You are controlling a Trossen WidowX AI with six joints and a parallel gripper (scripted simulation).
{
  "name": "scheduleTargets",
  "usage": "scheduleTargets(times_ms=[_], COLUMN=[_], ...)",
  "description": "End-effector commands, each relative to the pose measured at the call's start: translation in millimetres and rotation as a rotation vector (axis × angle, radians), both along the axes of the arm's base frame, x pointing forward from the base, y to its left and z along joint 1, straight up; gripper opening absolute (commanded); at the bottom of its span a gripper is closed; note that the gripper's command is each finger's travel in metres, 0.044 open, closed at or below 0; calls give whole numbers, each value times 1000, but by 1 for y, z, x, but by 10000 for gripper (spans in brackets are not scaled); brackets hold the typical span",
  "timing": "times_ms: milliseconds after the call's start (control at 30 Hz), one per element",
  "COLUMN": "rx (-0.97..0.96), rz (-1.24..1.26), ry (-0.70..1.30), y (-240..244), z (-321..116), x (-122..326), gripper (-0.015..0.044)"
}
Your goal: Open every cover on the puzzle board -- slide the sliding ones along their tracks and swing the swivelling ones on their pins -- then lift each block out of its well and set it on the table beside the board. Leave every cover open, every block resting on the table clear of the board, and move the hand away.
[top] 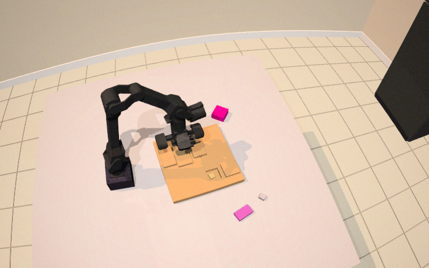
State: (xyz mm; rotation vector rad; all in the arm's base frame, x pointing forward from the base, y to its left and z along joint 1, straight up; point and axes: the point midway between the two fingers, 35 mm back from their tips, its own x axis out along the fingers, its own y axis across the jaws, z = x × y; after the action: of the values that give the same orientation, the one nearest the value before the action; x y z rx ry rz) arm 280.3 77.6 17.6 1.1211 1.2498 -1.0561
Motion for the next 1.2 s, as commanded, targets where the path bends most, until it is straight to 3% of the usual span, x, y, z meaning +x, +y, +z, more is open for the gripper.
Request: scheduleTargets(times_ms=[0,1167], rx=[-3,-5], rz=[-5,-5], ry=[16,15], y=[-1,-24], z=[-9,-13], x=[-3,3], gripper=[0,0])
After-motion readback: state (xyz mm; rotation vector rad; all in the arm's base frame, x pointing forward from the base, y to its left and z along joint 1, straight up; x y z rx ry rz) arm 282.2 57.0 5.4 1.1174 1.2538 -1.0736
